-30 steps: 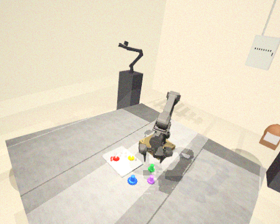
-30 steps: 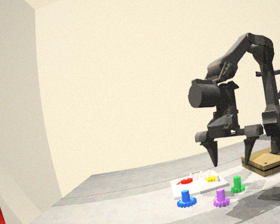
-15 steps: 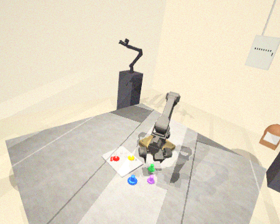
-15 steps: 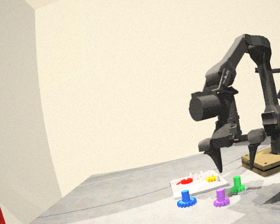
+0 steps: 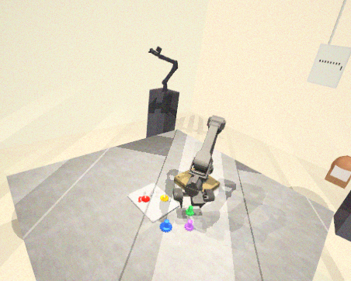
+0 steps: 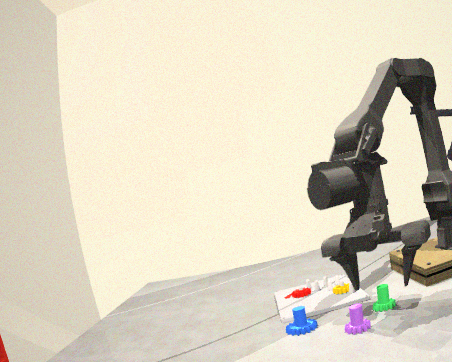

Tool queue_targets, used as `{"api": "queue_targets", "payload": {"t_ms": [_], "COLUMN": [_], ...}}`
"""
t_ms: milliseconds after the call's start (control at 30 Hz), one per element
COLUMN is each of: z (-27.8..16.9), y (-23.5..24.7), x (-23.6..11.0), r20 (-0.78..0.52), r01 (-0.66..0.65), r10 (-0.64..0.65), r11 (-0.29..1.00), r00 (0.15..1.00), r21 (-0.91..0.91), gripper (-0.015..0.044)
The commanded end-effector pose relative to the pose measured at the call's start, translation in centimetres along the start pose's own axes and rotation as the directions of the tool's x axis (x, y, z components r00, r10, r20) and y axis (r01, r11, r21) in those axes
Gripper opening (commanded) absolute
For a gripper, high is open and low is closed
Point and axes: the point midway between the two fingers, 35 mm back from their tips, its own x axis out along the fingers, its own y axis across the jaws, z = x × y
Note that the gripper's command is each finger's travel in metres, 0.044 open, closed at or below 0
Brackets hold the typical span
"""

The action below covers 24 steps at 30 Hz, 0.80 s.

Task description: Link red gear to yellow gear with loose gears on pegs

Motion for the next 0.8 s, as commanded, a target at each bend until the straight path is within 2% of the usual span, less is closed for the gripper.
{"api": "queue_targets", "payload": {"t_ms": [0, 267, 733, 767], "z": [-0.15, -0.16, -0.16, -0.16], "y": [0.14, 0.14, 0.14, 0.14], "x": [0.84, 0.94, 0.94, 0.94], "r20": [-0.009, -0.009, -0.009, -0.009], "r01": [-0.009, -0.009, -0.009, -0.009], "r10": [0.009, 0.009, 0.009, 0.009], "r11": [1.0, 1.0, 1.0, 1.0], "r00": [1.0, 1.0, 1.0, 1.0], "r21": [-0.004, -0.004, -0.004, -0.004], "gripper": [0.044, 0.044, 0.0073, 0.0066]}}
